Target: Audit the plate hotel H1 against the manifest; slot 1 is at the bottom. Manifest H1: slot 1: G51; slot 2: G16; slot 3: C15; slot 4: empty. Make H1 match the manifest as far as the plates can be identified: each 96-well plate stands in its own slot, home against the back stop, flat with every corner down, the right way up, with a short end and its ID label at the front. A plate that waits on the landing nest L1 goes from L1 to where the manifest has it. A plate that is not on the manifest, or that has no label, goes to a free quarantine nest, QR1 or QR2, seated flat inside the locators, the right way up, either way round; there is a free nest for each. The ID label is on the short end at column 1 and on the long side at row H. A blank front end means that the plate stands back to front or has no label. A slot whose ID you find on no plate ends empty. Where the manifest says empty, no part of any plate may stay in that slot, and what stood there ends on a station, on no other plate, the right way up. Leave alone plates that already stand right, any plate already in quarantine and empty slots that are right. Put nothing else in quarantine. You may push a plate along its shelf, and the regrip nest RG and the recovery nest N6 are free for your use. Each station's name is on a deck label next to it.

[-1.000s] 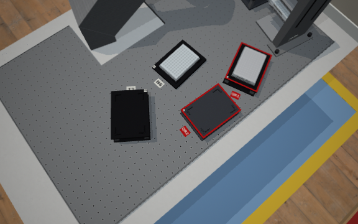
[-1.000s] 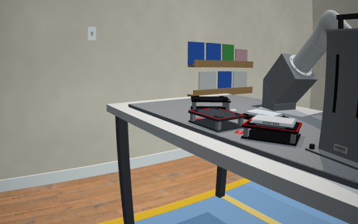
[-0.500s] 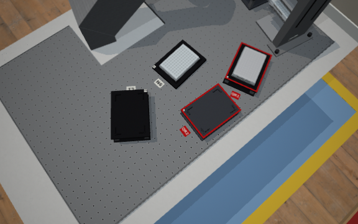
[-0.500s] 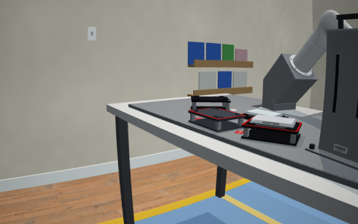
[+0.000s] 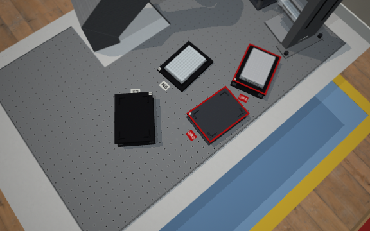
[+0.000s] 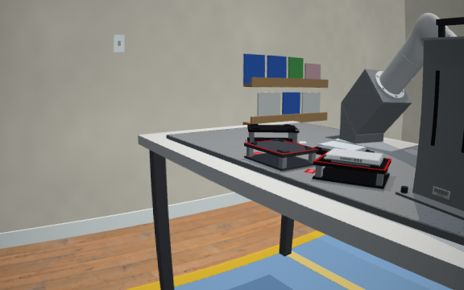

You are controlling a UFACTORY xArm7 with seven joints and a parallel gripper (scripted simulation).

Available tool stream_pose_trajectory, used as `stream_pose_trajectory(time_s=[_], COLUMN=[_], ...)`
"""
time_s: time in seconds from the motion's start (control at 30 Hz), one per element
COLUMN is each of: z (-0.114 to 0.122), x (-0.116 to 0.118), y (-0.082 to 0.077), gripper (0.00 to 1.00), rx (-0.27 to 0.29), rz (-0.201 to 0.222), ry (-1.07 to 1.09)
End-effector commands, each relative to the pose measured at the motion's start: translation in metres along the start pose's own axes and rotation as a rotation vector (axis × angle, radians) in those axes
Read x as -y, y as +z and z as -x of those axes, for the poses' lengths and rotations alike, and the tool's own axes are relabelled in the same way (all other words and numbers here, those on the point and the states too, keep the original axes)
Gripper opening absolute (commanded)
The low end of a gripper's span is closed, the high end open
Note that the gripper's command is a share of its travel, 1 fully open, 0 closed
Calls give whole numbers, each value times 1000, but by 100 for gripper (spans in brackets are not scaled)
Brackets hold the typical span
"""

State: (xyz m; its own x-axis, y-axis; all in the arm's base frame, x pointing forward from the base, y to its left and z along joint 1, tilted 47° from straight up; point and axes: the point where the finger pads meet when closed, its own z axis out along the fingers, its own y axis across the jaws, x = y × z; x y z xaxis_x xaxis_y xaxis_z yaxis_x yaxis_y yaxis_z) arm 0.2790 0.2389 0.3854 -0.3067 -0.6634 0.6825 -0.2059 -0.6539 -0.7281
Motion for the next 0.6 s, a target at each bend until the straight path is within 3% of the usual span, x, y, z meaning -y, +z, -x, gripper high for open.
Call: stream_pose_trajectory(time_s=[0.0, 0.57], z=[-1, 1], x=[0, 0], y=[1, 5], gripper=[0, 0], rx=[0, 0], rz=[1, 1], ry=[3, 3])
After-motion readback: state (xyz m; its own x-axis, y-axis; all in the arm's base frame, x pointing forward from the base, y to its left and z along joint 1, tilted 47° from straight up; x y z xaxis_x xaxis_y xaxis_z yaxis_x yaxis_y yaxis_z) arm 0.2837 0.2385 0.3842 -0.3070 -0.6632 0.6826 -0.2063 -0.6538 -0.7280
